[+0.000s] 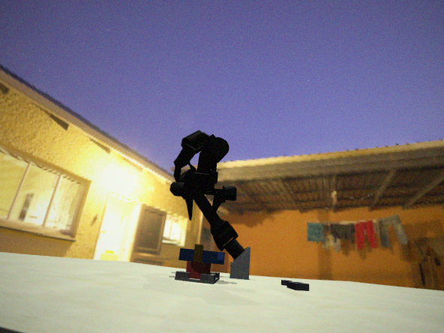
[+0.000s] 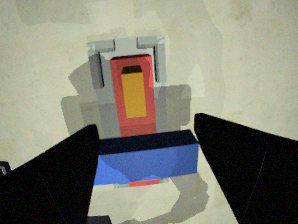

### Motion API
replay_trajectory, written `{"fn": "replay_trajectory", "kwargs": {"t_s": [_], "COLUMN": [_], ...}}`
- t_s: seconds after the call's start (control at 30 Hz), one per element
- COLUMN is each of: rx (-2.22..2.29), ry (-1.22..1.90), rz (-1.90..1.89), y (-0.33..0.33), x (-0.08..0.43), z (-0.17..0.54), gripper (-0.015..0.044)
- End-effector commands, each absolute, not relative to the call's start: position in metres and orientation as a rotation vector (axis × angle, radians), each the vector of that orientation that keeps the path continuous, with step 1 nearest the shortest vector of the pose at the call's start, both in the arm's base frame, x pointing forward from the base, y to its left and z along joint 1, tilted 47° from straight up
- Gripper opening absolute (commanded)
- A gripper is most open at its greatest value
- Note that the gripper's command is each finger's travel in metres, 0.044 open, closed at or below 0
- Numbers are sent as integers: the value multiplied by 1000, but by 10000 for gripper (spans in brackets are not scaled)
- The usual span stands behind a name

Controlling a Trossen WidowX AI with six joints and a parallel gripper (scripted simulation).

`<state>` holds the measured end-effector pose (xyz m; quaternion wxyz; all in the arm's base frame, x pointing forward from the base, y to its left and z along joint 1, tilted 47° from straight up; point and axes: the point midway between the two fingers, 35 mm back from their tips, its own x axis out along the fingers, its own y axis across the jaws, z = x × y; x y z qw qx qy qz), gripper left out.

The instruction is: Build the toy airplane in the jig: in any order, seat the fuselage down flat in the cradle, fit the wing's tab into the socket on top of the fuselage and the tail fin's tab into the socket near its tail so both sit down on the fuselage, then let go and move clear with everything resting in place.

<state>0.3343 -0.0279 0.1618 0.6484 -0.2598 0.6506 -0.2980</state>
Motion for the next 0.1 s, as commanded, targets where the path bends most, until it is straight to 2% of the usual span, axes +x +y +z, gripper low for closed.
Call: {"fn": "replay_trajectory", "kwargs": {"t_s": [0.0,0.07], "rx": [-588,-588], "ry": [1484,1484], "rz": [-675,-675], "y": [-28,-28], "x": [334,334], "z": [161,161], "gripper": [260,260]}}
